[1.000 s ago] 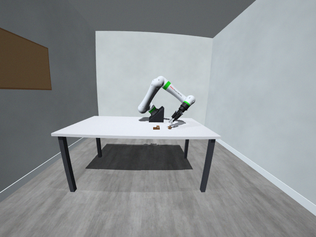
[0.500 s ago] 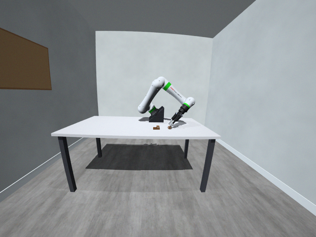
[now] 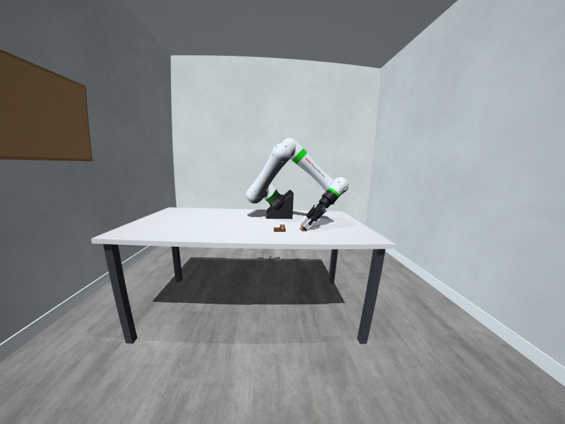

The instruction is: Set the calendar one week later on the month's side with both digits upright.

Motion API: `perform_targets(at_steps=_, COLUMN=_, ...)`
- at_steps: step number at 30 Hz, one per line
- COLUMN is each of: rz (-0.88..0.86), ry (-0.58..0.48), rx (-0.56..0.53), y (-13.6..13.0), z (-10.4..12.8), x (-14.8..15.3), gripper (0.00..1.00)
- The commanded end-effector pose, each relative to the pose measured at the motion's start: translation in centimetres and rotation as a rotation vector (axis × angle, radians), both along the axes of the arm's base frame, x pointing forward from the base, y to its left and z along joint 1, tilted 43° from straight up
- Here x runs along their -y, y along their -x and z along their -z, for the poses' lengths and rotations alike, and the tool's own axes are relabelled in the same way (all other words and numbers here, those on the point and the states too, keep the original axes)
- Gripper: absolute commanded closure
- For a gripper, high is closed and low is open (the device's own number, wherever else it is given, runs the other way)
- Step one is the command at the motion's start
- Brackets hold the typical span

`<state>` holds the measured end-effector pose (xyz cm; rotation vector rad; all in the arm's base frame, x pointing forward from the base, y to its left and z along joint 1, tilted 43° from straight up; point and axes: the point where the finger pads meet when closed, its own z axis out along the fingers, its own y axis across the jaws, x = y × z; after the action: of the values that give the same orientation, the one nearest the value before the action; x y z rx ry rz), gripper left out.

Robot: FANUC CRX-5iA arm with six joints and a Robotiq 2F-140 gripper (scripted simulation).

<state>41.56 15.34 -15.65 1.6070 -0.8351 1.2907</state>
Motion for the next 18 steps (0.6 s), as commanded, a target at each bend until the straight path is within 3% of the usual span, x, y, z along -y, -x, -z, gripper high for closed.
perform_targets(at_steps=1, rz=0.0, ry=0.0, rx=0.0, y=-0.06, z=0.34, x=0.29, gripper=0.72)
perform_targets(at_steps=18, rz=0.0, ry=0.0, rx=0.0, y=-0.16, z=1.13, x=1.01, gripper=0.72)
